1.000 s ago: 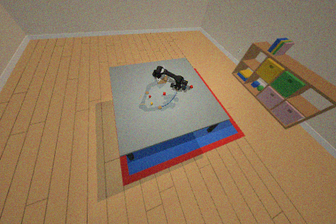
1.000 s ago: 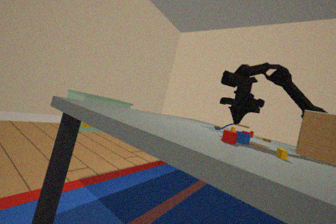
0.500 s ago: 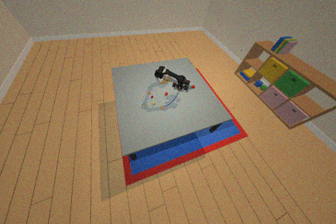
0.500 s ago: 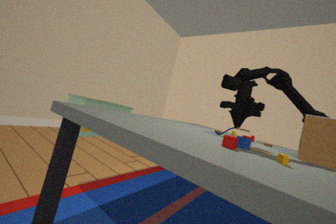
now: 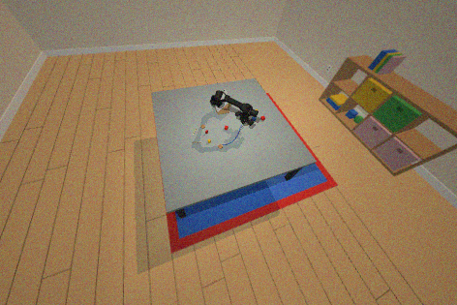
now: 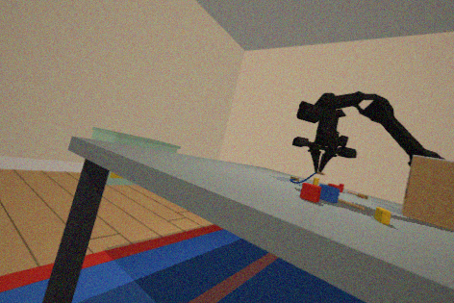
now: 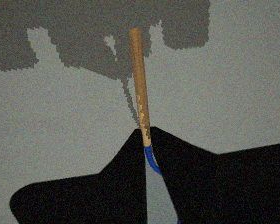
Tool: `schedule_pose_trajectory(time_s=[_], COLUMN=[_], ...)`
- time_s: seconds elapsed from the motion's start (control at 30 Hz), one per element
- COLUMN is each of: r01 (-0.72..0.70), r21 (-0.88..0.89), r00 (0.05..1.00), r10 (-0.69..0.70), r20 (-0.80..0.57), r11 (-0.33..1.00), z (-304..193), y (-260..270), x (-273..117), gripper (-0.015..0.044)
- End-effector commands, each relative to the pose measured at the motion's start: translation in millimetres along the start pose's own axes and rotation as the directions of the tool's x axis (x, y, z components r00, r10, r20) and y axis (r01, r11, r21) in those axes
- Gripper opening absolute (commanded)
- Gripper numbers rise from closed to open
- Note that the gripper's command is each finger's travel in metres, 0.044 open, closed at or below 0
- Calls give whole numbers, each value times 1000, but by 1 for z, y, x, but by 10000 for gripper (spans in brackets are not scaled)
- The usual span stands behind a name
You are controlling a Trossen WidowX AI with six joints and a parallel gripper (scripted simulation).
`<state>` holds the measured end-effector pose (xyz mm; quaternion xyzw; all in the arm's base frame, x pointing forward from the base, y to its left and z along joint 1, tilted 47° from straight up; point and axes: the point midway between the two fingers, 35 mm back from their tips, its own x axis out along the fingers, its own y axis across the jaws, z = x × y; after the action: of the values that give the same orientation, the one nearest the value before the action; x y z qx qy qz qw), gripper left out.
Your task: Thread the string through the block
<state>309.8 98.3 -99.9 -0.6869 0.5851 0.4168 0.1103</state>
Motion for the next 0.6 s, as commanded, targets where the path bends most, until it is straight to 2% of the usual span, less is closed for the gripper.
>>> schedule_pose_trajectory(time_s=[0.0, 0.27, 0.57], r01=[1, 2, 2], r21=[120, 402, 678], r00=[1000, 1000, 1000], r10=[-1, -1, -1], r20=[-3, -3, -1], r11=[993, 916, 735], z=[-5, -10, -17], y=[-2, -5, -8], x=[0, 0, -1], gripper=[0, 0, 0])
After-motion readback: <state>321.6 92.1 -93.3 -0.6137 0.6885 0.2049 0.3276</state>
